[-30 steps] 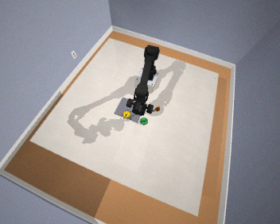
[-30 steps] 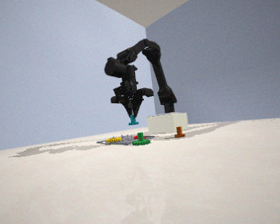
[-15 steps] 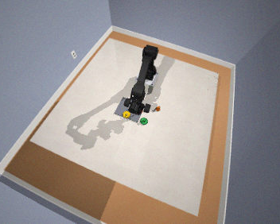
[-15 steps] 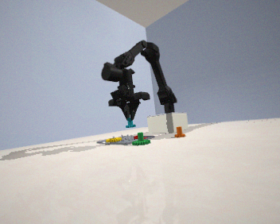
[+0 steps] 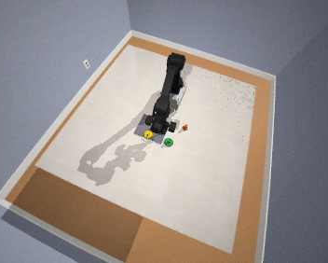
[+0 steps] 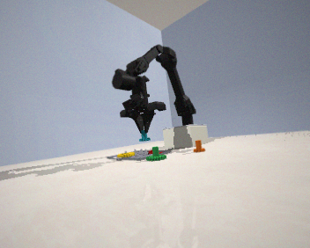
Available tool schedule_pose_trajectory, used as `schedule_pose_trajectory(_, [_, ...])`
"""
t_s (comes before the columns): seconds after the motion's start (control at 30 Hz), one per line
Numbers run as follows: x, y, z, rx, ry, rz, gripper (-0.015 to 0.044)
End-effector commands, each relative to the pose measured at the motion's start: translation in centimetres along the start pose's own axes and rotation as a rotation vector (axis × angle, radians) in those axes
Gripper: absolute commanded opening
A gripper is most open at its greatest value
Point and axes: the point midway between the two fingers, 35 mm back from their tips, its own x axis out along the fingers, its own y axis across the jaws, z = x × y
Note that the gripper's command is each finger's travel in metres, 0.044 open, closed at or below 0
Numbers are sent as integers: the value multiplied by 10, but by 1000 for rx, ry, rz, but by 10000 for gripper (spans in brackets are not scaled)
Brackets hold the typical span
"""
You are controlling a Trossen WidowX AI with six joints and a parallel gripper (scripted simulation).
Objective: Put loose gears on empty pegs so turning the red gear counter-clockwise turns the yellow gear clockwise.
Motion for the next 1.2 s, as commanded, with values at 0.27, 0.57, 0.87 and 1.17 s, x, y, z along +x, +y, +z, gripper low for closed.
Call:
schedule_pose_trajectory(0.27, [11,-1,0,-174,1,-4,0])
schedule_pose_trajectory(0.57, [24,-1,0,-206,1,-5,0])
schedule_pose_trajectory(0.87, [36,-1,0,-27,0,-5,0])
schedule_pose_trajectory(1.17, [45,-1,-1,198,0,-5,0])
